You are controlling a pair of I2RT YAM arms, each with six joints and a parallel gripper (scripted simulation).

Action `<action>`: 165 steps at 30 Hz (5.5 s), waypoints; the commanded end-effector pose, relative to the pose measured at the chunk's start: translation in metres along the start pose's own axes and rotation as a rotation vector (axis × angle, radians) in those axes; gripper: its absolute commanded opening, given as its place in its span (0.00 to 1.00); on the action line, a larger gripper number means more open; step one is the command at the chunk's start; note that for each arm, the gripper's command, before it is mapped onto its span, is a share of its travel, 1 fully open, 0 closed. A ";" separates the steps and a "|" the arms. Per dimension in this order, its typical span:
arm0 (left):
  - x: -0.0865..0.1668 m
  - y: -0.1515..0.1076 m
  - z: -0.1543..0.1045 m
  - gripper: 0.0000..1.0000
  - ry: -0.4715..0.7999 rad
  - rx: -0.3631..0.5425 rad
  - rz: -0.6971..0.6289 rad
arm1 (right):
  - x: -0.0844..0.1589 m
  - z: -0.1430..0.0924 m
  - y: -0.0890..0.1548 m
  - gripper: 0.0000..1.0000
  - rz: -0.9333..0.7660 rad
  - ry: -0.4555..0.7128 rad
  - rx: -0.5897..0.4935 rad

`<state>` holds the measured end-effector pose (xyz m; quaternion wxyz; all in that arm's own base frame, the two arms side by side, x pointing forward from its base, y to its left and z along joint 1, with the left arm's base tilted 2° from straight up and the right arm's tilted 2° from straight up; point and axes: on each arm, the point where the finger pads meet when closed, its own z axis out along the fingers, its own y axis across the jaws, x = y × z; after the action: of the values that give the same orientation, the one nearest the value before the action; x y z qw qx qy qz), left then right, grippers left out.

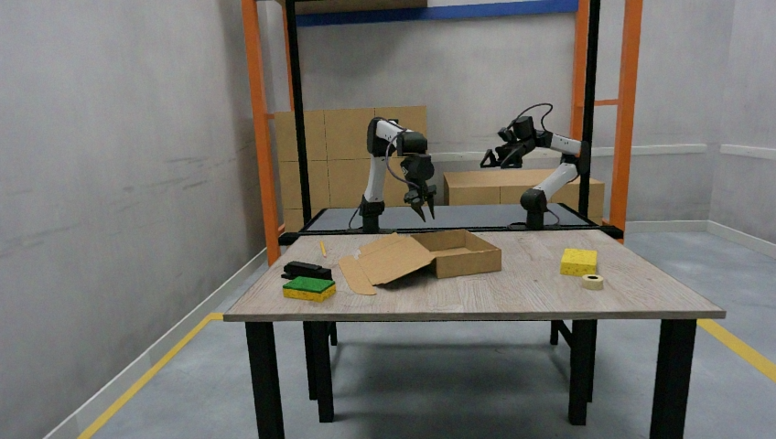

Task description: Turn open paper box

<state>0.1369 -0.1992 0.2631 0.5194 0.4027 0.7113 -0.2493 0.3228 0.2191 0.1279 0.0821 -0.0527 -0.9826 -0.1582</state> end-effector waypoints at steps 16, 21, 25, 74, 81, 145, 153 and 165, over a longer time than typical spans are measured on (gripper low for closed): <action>0.016 0.000 0.000 1.00 0.010 -0.007 -0.008 | -0.001 0.005 0.011 0.29 0.884 -0.128 0.089; 0.020 0.000 0.001 1.00 0.004 -0.009 -0.008 | 0.001 0.006 0.015 0.29 1.077 -0.168 0.087; 0.025 0.000 0.002 1.00 0.007 -0.011 -0.008 | 0.000 0.007 0.021 0.29 1.145 -0.189 0.068; 0.059 0.001 0.009 1.00 0.032 -0.020 -0.008 | -0.006 0.073 0.007 0.29 1.150 -0.176 0.082; 0.060 0.000 0.009 1.00 0.040 -0.015 -0.007 | -0.007 0.081 0.005 0.26 1.151 -0.175 0.083; 0.060 0.000 0.009 1.00 0.040 -0.015 -0.007 | 0.018 0.070 -0.017 0.00 0.764 -0.131 0.147; 0.060 0.000 0.009 1.00 0.040 -0.015 -0.007 | 0.020 0.069 -0.021 0.00 0.715 -0.126 0.159; 0.060 0.000 0.009 1.00 0.040 -0.015 -0.007 | 0.023 0.069 -0.027 0.00 0.632 -0.112 0.177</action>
<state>0.1321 -0.1881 0.2000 0.5020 0.4063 0.7259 -0.2366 0.2876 0.2297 0.0571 0.0856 -0.3670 -0.9253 -0.0426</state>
